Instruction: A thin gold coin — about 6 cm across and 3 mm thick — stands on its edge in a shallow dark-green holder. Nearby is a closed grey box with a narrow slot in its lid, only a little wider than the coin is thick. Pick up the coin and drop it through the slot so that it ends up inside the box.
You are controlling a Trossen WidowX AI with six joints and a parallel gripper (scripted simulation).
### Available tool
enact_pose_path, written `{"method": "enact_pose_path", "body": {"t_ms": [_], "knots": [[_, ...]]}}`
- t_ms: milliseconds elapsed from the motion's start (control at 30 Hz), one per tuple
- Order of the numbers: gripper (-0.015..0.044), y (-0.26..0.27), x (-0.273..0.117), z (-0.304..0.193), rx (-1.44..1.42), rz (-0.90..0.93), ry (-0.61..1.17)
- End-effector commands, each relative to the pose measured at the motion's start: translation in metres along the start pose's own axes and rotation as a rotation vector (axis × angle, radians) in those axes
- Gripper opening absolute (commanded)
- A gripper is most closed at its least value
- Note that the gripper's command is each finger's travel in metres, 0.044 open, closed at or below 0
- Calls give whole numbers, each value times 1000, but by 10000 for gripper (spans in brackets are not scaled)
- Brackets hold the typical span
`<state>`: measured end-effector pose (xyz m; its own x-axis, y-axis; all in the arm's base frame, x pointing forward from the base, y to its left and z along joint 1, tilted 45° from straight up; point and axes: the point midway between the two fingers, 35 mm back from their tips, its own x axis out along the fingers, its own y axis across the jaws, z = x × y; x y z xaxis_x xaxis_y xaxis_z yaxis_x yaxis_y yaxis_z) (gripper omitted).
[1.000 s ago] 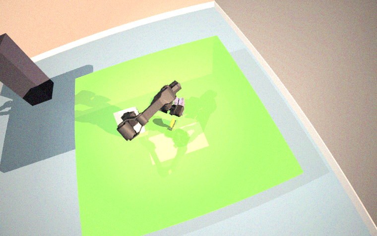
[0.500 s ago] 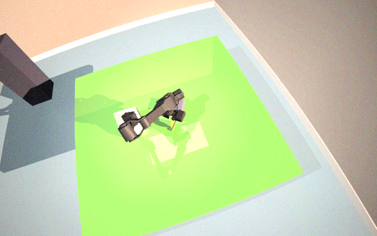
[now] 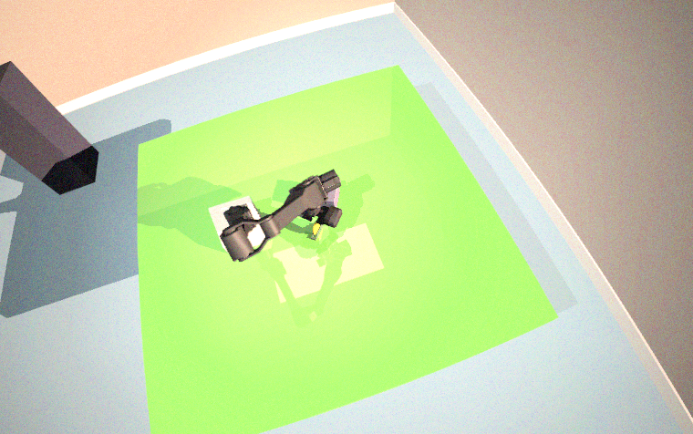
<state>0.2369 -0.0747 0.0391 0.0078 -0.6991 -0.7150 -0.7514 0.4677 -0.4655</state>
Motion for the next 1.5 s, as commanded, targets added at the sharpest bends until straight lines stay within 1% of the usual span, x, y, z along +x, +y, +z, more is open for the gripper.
{"method": "enact_pose_path", "body": {"t_ms": [0,867,1067,1467], "knots": [[161,1,8,-1,-7,1,6],[161,1,46,-4,-7,-3,11],[3,1,46,-4,-7,-3,11],[0,1,45,-4,-5,-2,11]]}}
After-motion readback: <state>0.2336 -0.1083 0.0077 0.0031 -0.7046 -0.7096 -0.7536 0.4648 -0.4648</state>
